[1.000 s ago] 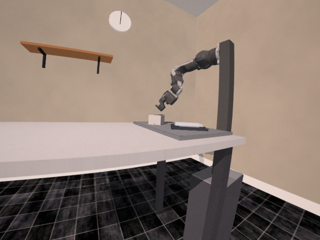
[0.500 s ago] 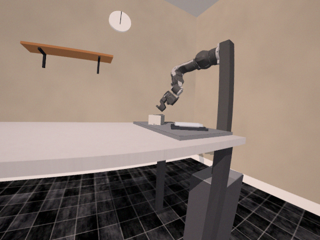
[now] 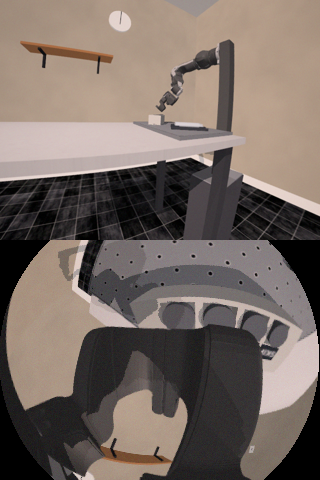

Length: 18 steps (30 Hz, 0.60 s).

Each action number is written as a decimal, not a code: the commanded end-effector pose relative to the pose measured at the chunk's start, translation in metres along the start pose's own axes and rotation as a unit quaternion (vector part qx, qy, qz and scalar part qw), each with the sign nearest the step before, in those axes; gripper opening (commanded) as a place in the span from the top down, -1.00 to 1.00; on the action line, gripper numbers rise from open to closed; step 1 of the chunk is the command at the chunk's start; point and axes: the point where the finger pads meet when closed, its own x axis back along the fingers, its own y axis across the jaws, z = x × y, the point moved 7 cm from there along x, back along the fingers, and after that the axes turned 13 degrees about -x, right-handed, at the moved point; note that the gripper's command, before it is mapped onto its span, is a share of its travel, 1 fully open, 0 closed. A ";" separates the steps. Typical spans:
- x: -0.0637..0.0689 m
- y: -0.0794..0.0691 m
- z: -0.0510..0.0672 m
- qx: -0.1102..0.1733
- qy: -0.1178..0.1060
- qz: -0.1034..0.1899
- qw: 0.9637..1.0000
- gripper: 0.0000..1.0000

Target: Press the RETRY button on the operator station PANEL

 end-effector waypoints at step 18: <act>0.031 0.006 -0.026 -0.001 0.000 -0.001 1.000 1.00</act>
